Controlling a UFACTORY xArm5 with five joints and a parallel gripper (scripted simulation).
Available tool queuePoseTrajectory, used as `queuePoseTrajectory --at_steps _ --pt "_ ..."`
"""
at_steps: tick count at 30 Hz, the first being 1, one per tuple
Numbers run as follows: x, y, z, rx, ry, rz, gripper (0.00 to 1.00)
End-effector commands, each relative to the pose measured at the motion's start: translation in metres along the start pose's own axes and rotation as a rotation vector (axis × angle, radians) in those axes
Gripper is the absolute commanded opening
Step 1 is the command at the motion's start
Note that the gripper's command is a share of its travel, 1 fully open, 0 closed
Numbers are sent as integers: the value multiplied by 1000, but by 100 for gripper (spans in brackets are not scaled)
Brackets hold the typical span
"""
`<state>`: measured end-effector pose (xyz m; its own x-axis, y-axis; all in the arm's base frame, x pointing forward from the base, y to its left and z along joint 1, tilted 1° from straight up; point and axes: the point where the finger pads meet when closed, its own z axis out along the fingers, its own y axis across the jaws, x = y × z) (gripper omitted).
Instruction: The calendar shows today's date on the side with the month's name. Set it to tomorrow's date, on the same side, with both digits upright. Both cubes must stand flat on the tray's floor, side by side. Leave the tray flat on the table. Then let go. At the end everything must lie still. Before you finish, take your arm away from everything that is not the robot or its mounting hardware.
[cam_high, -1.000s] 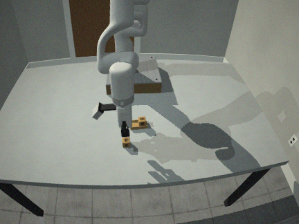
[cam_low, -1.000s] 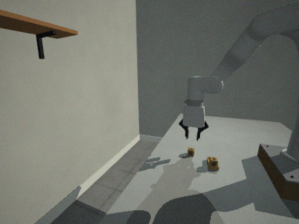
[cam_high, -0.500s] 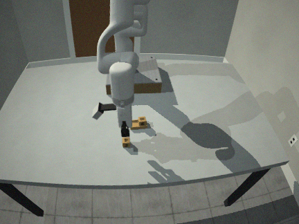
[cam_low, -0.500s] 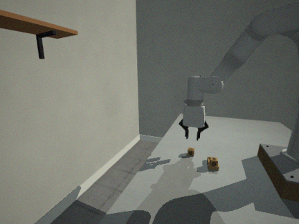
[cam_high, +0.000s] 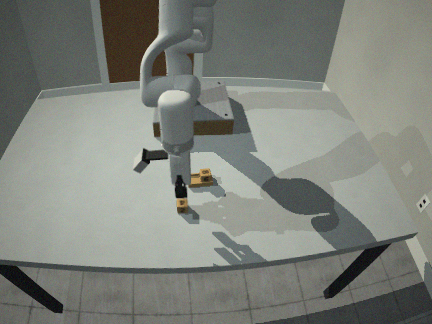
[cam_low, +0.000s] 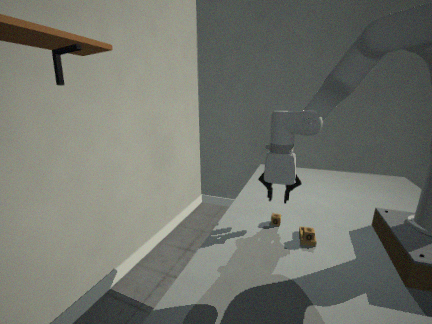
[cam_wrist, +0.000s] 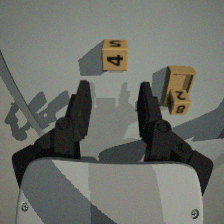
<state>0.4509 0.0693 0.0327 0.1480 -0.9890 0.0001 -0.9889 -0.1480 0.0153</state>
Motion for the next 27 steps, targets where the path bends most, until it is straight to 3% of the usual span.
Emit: queuePoseTrajectory --at_steps 1,27 --pt "0 -1 0 3 0 0 49" --pt "0 -1 26 2 0 0 49"
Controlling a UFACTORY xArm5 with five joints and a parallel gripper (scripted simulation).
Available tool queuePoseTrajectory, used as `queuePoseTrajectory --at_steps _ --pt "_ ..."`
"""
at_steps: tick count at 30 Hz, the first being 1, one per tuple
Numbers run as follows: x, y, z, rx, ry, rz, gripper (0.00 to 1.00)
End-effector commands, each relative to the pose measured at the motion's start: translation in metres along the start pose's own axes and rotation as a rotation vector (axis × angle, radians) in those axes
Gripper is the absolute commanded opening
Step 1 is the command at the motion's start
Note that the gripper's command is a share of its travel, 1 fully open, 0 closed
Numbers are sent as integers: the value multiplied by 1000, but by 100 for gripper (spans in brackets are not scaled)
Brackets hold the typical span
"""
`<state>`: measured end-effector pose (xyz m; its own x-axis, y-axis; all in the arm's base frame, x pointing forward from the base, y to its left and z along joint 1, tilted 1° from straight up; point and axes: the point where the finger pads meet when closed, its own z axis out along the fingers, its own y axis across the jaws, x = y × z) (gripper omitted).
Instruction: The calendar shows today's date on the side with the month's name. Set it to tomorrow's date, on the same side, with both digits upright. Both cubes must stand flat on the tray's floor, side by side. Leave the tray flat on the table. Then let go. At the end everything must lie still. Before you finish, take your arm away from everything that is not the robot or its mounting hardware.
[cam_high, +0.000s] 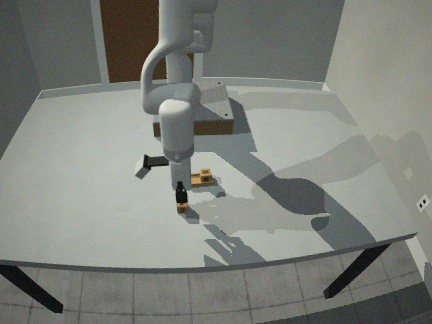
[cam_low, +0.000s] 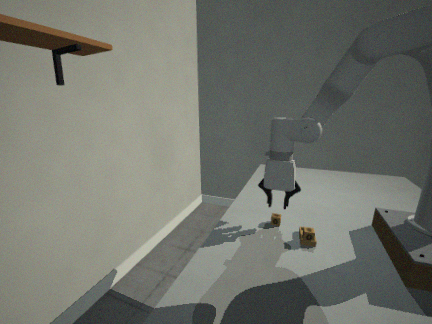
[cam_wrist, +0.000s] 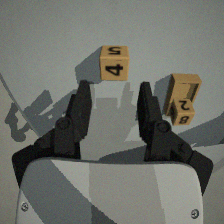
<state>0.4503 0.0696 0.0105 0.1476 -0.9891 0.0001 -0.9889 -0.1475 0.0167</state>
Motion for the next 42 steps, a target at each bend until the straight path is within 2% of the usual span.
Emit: queuePoseTrajectory --at_steps 1,20,42 --pt "0 -1 6 3 0 0 49" --pt "0 -1 25 3 0 0 49" --pt "0 -1 28 3 0 0 49"
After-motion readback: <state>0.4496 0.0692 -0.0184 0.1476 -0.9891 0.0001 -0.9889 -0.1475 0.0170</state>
